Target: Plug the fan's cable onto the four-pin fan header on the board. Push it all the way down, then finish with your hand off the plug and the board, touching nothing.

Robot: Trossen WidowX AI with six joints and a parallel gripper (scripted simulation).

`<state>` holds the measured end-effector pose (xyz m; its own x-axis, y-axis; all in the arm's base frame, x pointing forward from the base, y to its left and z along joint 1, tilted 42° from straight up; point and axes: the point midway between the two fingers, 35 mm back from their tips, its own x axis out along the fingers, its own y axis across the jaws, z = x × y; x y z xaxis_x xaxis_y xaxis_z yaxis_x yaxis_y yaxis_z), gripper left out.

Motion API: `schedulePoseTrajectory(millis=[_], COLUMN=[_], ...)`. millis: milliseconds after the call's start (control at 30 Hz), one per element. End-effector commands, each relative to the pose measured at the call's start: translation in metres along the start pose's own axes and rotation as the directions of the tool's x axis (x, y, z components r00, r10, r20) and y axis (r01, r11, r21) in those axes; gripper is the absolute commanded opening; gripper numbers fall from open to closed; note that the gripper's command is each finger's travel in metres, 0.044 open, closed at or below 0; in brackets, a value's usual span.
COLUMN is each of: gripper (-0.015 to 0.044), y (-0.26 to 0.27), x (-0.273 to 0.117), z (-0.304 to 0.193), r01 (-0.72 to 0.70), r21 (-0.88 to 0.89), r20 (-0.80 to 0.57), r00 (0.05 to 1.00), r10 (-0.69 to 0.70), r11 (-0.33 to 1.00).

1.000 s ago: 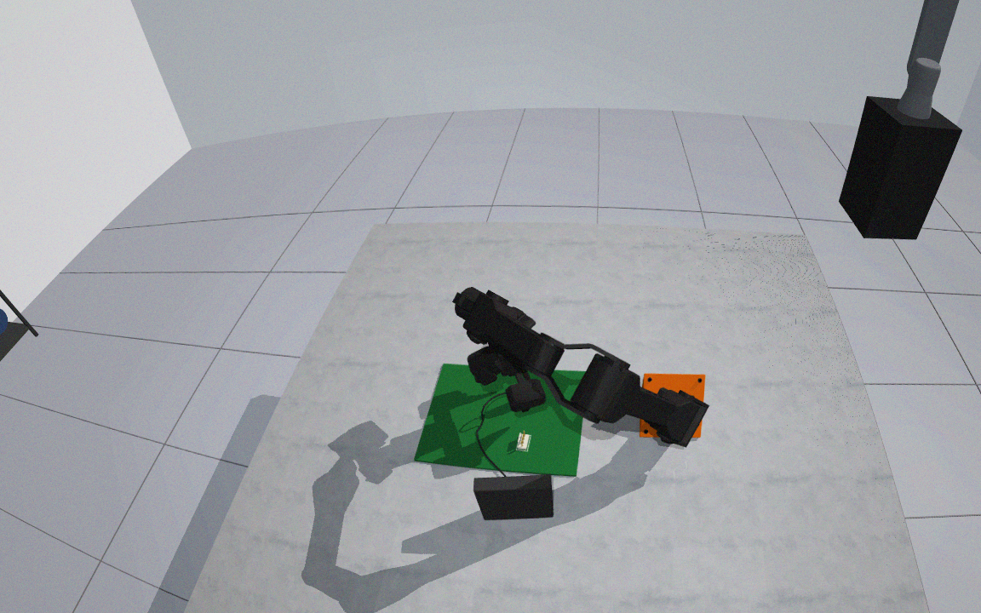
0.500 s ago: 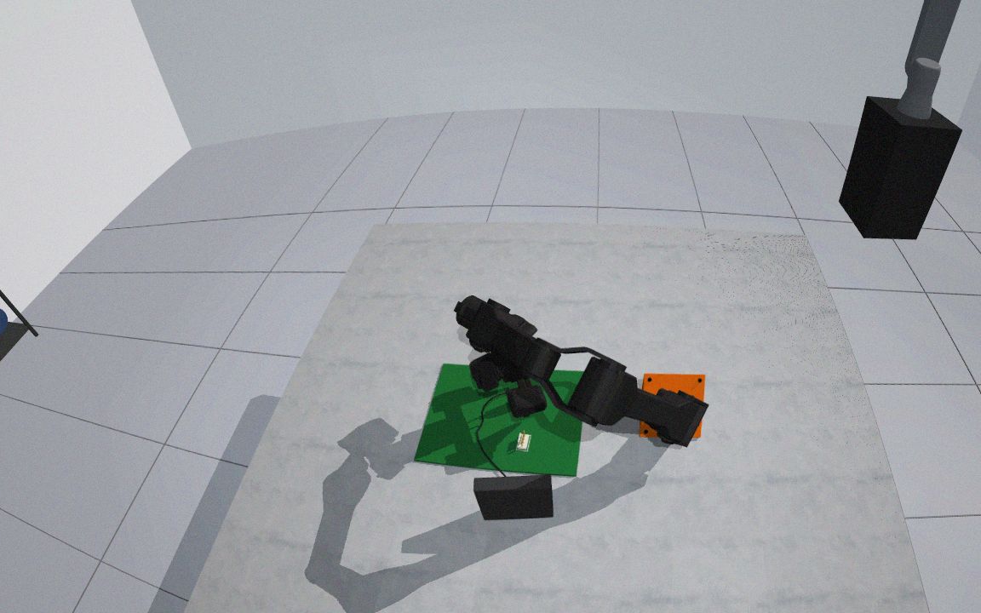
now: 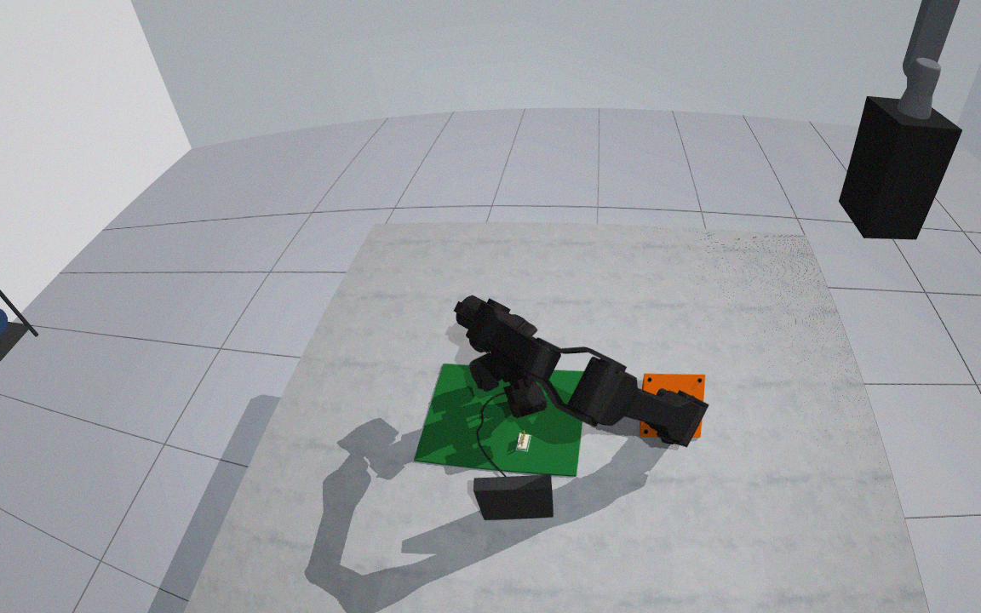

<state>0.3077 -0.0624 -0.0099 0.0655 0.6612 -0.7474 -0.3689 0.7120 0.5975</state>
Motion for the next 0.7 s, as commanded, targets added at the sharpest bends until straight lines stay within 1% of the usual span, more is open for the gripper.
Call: schedulePoseTrajectory(millis=[0, 100, 200, 267, 467, 667], gripper=[0.0, 0.0, 0.0, 0.0, 0.0, 0.0], y=[0.0, 0.0, -0.001, 0.0, 0.0, 0.015], x=[0.0, -0.003, -0.039, -0.05, -0.049, -0.05], z=[0.0, 0.0, 0.0, 0.0, 0.0, 0.005], r01=[0.0, 0.0, -0.002, -0.003, -0.003, -0.002], r21=[0.0, 0.0, 0.006, 0.007, 0.001, -0.182], r20=[0.0, 0.0, 0.0, 0.0, 0.0, -0.001], r00=[1.0, 1.0, 1.0, 1.0, 1.0, 1.0], r10=[0.0, 0.0, 0.002, 0.003, 0.003, 0.002], r11=[1.0, 1.0, 1.0, 1.0, 1.0, 0.983])
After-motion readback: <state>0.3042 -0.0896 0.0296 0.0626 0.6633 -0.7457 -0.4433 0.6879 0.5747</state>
